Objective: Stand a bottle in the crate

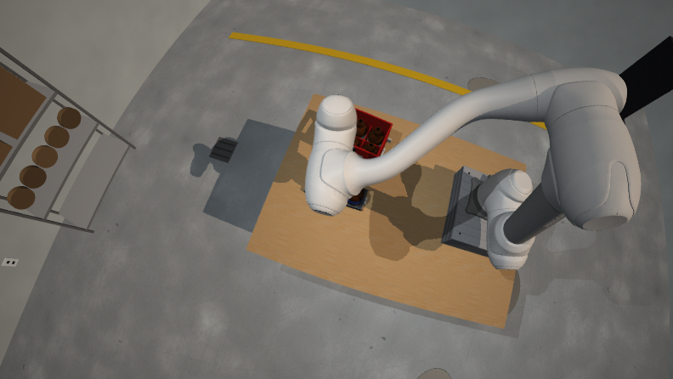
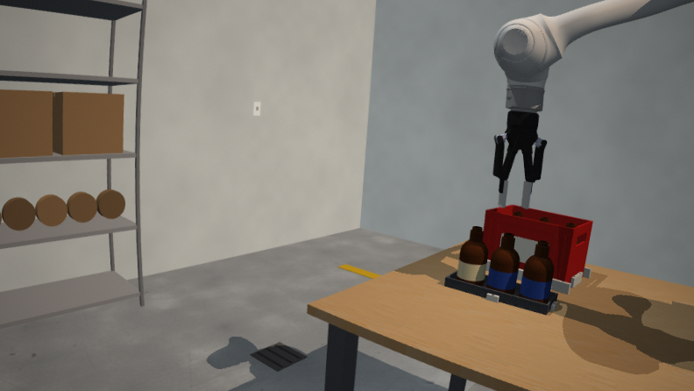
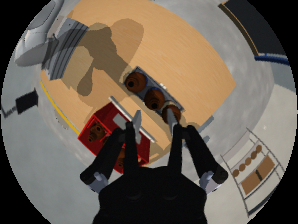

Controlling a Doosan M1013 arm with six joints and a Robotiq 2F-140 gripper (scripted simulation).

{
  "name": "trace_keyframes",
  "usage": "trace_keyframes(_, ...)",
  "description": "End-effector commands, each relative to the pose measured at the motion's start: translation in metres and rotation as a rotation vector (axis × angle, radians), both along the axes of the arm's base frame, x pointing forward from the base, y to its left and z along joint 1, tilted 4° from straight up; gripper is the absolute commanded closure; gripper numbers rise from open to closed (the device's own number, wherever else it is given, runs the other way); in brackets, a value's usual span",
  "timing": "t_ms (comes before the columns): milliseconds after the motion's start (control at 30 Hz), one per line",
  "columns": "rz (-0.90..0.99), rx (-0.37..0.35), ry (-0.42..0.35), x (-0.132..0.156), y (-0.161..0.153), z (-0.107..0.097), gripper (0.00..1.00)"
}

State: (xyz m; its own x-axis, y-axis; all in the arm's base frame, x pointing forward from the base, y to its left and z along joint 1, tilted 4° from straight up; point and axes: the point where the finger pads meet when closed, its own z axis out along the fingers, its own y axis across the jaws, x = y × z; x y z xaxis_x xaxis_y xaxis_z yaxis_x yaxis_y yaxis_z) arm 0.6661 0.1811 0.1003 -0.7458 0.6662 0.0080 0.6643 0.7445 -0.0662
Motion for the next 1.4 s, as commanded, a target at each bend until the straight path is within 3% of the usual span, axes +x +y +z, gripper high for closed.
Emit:
trace_keyframes(0,0.000,0.000,0.000,0.000,0.000,0.000,0.62)
trace_keyframes(700,0.000,0.000,0.000,0.000,0.000,-0.002,0.62)
trace_keyframes(1367,0.000,0.000,0.000,-0.001,-0.001,-0.022,0.62)
